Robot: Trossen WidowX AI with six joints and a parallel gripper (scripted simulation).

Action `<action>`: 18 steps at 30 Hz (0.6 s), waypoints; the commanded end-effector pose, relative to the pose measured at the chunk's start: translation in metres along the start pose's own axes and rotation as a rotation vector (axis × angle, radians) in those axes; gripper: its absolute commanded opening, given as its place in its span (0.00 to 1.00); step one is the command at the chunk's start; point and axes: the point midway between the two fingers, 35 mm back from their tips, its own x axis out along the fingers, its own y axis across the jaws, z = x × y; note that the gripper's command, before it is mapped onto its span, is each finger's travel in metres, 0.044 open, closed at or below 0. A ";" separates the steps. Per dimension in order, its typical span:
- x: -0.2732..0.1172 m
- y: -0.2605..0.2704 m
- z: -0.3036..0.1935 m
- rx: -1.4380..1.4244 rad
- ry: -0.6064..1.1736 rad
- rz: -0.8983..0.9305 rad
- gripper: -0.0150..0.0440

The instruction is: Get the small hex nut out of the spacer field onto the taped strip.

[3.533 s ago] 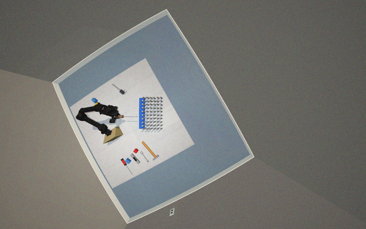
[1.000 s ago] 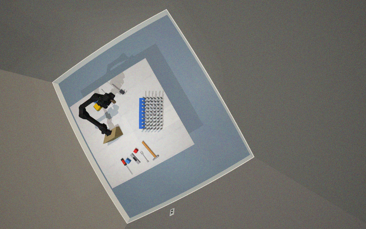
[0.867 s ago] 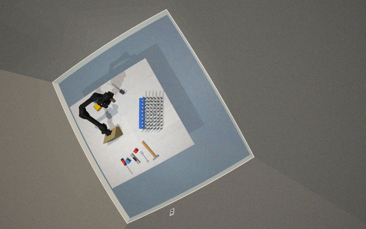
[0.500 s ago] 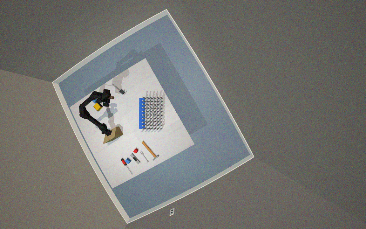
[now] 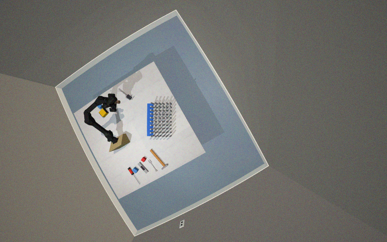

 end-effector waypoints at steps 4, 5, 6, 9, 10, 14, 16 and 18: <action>0.004 0.001 -0.002 0.005 -0.004 0.000 0.25; 0.005 0.001 -0.003 0.005 -0.004 0.001 0.25; 0.005 0.001 -0.003 0.005 -0.004 0.001 0.25; 0.007 0.002 -0.004 0.005 -0.004 0.003 0.25; 0.008 0.002 -0.004 0.005 -0.003 0.004 0.25; 0.010 0.003 -0.006 0.006 -0.003 0.006 0.25; 0.011 0.003 -0.007 0.006 -0.003 0.007 0.25; 0.013 0.003 -0.007 0.006 -0.003 0.008 0.25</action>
